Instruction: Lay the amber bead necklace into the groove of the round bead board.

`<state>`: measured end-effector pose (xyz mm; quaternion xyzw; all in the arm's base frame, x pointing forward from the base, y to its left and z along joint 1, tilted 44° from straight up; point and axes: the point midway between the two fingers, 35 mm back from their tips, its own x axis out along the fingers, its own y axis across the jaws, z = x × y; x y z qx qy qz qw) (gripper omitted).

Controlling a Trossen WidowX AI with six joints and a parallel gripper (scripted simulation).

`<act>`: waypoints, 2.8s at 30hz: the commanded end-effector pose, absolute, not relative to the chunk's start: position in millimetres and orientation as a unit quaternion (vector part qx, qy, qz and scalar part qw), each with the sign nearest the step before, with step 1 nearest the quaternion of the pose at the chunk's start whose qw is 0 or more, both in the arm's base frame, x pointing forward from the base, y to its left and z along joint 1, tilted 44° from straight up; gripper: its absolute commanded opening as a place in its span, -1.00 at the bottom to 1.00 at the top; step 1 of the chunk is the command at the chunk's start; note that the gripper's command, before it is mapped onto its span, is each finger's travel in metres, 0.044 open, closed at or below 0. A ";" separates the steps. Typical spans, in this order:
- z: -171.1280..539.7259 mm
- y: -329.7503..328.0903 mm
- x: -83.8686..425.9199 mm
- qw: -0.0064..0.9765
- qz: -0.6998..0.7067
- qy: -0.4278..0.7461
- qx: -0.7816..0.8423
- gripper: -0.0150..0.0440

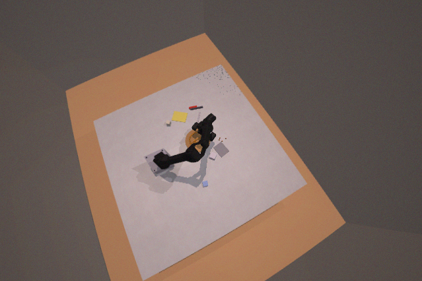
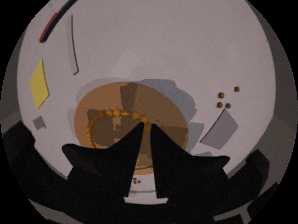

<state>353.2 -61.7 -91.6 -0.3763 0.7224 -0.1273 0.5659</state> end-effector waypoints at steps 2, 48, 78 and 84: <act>-88.6 -64.8 356.9 0.565 -0.128 0.722 -0.378 -0.49; -89.0 -64.4 357.0 0.565 -0.128 0.722 -0.378 1.00; -63.6 -32.3 240.3 0.669 -0.415 0.606 -0.110 -0.08; -63.6 -32.3 240.3 0.669 -0.415 0.606 -0.110 -0.08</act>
